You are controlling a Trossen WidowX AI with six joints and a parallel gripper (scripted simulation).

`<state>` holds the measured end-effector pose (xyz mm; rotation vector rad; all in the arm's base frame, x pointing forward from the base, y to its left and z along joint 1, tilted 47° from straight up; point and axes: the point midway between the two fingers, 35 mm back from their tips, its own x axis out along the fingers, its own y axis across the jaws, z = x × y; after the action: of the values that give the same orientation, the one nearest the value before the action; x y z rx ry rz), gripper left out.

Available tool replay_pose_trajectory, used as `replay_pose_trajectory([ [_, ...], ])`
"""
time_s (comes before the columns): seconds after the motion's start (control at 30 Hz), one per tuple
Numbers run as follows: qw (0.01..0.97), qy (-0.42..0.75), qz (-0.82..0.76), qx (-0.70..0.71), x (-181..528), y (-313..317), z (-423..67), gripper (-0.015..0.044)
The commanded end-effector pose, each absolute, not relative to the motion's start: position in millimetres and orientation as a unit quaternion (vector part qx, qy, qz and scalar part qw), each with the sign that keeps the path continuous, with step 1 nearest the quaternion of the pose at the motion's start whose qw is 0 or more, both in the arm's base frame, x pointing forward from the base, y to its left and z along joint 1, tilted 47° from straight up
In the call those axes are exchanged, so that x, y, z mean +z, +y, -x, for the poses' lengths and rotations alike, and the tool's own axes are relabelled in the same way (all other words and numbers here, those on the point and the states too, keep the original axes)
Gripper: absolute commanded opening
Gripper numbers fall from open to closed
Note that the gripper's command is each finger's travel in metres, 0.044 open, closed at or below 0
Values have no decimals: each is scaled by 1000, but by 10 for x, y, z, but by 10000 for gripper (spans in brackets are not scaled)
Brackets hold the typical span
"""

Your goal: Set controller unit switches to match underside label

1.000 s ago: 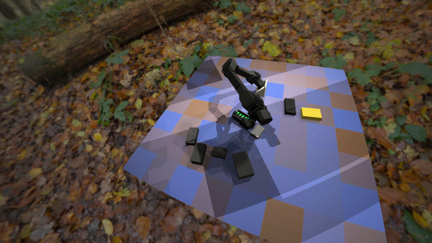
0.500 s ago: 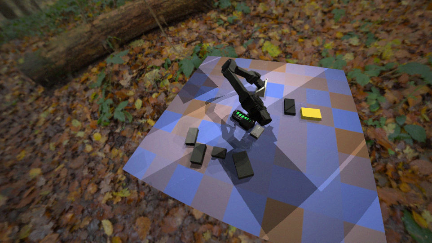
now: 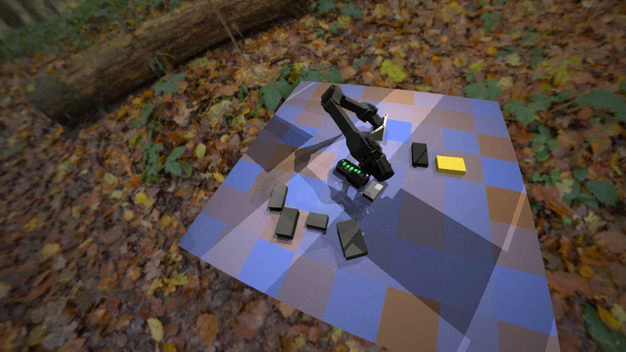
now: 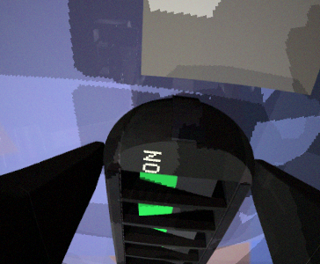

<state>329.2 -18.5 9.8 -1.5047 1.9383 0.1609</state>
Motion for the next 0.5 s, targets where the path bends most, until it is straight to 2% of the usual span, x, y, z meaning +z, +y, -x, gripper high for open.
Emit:
replay_pose_trajectory([
  [0.0,335,742,577,62,141,-172,-3287,336],
  [0.47,345,738,576,70,243,-129,-3269,336],
])
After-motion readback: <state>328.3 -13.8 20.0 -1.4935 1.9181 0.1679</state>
